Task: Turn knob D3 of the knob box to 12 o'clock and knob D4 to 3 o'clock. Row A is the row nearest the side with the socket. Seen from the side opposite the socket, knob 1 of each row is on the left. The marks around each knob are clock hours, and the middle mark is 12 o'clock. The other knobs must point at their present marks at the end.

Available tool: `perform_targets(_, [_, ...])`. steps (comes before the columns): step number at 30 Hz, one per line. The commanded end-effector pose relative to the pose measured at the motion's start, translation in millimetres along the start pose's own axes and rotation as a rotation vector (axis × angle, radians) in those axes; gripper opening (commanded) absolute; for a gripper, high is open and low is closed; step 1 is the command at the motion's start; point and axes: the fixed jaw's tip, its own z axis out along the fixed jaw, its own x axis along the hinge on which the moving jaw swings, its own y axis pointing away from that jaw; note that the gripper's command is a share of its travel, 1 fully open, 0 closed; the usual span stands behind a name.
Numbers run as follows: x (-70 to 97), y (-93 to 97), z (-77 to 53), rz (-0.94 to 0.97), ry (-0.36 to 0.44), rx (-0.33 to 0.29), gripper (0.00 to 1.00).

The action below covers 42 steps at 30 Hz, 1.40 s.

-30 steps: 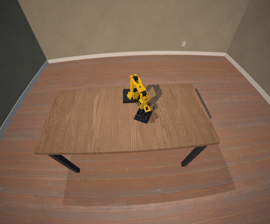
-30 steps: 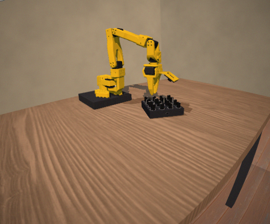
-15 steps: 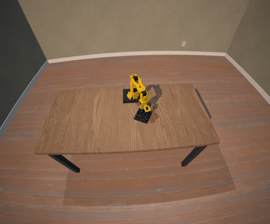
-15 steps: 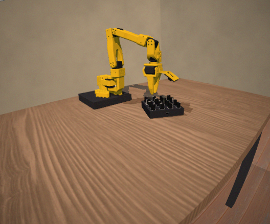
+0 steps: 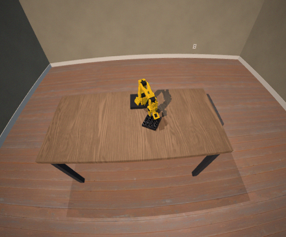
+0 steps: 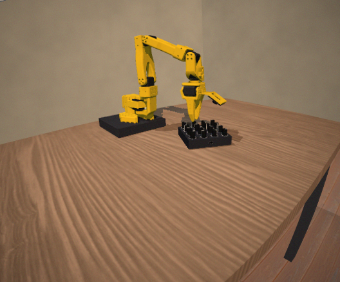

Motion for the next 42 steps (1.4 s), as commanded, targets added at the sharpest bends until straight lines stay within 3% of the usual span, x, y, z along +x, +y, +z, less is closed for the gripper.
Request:
perform_targets(1, [2.9,1.9,7.0,-0.001,0.016,0.0,0.1])
perform_targets(10, [3.5,1.9,15.2,-0.001,0.016,0.0,0.1])
perform_targets(42, [6.9,0.1,20.1,-0.001,0.016,0.0,0.1])
